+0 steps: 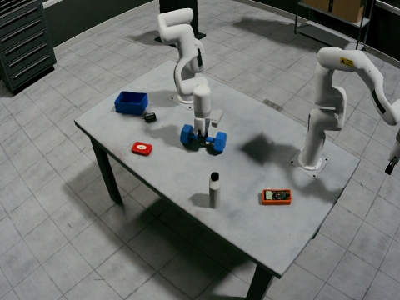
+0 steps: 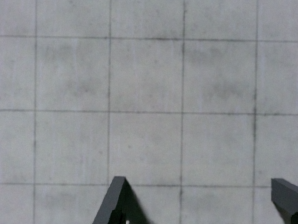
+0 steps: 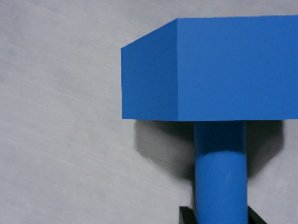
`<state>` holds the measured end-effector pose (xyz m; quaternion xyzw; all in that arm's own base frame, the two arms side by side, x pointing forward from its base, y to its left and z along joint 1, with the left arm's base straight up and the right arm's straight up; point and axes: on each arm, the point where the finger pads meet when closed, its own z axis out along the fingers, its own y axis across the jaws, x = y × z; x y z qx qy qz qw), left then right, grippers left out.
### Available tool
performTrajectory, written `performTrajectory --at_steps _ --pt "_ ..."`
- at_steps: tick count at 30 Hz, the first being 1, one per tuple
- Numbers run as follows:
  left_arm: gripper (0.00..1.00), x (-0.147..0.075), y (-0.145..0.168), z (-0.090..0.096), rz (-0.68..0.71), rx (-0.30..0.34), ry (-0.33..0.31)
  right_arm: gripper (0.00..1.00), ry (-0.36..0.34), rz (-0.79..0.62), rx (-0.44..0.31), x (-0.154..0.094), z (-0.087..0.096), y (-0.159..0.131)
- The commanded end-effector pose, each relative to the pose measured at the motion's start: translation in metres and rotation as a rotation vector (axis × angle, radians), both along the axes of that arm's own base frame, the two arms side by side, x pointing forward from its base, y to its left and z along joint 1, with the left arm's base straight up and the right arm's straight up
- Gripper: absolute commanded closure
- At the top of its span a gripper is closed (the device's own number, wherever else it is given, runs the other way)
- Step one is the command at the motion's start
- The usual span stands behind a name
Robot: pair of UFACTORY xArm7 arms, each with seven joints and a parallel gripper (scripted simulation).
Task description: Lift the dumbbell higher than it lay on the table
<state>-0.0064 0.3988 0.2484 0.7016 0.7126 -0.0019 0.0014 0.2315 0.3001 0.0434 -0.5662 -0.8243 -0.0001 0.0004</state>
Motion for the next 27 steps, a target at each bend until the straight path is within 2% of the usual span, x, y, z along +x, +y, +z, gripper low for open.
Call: performTrajectory --at_steps 1,14,27 --pt "0.0 0.0 0.001 0.002 0.0 0.005 -0.001 1.0 -0.002 0.0 0.003 0.001 0.001 0.001" --pt "0.0 0.0 0.001 0.002 0.0 0.005 -0.001 1.0 -0.002 0.001 0.003 0.001 0.003 0.001" --pt "0.0 0.0 0.001 0.002 0.0 0.005 -0.001 1.0 -0.003 0.001 0.003 0.002 0.015 0.002"
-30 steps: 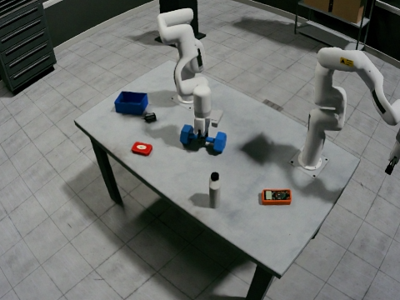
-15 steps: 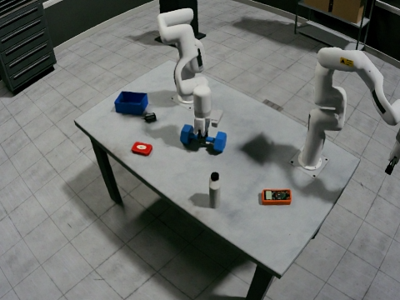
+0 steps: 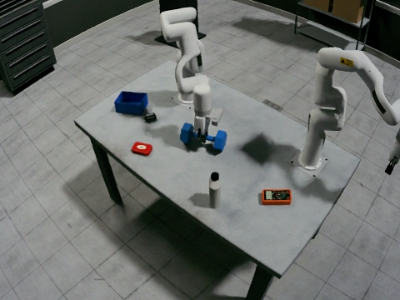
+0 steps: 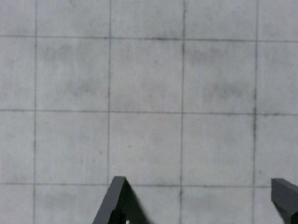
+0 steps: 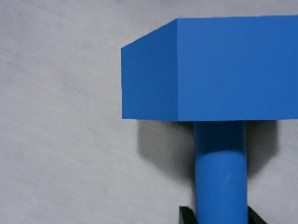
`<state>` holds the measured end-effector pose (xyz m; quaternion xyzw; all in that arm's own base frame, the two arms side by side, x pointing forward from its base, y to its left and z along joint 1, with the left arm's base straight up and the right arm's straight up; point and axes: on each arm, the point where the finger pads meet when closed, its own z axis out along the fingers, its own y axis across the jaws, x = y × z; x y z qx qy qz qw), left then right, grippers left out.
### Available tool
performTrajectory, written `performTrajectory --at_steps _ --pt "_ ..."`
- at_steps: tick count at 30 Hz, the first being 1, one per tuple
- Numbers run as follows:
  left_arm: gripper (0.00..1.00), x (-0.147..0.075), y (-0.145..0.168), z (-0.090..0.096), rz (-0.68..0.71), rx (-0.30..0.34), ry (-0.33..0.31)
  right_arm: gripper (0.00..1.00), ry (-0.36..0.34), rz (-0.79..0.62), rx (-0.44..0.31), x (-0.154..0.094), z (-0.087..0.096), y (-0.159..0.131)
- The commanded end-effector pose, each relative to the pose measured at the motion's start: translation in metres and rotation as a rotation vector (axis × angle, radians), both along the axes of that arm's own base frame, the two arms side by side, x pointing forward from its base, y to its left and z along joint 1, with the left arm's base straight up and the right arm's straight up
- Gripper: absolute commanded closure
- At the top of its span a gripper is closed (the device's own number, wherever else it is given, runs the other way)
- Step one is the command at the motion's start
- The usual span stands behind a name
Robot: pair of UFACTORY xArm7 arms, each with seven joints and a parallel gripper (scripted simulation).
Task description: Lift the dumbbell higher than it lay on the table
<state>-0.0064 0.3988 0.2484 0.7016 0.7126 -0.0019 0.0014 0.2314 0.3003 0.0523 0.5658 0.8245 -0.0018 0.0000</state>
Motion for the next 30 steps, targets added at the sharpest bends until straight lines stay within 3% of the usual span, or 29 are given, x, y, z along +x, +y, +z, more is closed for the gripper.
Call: performTrajectory --at_steps 1,30 --pt "0.0 0.0 0.001 0.002 0.0 0.005 -0.001 1.0 -0.005 0.001 0.007 0.002 0.008 0.002" --pt "0.0 0.0 0.001 0.002 0.0 0.005 -0.001 1.0 -0.005 -0.001 0.008 0.003 0.075 0.002"
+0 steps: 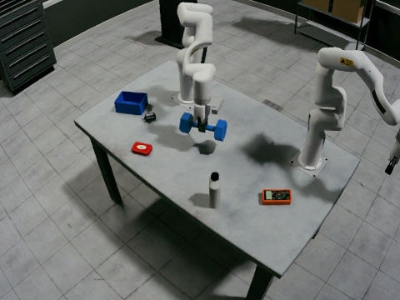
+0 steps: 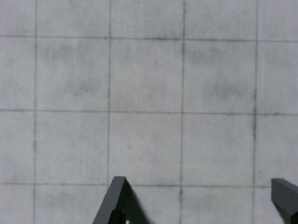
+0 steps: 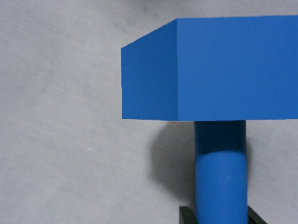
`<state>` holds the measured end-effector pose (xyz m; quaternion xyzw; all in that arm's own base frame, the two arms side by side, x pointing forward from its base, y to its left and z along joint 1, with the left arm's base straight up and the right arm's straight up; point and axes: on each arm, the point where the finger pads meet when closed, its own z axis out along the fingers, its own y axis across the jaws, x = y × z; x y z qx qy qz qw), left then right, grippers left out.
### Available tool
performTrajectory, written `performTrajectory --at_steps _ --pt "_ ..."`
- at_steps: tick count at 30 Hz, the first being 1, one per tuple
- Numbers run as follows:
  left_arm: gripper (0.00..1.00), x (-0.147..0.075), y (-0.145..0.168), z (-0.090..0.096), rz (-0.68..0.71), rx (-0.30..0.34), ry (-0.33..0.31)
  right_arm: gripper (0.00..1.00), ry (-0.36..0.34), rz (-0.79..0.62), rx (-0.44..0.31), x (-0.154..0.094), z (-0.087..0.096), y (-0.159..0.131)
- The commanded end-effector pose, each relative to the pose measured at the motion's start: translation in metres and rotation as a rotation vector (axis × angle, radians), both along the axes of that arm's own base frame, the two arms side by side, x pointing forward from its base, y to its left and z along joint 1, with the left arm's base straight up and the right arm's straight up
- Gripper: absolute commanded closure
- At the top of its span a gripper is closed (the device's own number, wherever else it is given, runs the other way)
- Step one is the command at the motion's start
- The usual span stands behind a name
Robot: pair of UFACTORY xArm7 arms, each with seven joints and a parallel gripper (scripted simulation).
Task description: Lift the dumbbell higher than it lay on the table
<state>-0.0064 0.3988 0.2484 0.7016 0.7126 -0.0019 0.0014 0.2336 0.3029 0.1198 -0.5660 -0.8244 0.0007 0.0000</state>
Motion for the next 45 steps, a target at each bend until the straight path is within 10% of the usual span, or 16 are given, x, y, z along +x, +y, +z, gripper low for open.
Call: performTrajectory --at_steps 1,15,45 --pt "0.0 0.0 0.001 0.002 0.0 0.005 -0.001 1.0 -0.004 -0.001 0.006 0.001 0.011 0.0" --pt "0.0 0.0 0.001 0.002 0.0 0.005 -0.001 1.0 -0.005 0.0 0.005 0.0 0.045 -0.001" --pt "0.0 0.0 0.001 0.002 0.0 0.005 -0.001 1.0 -0.006 0.0 0.005 0.0 0.052 -0.001"
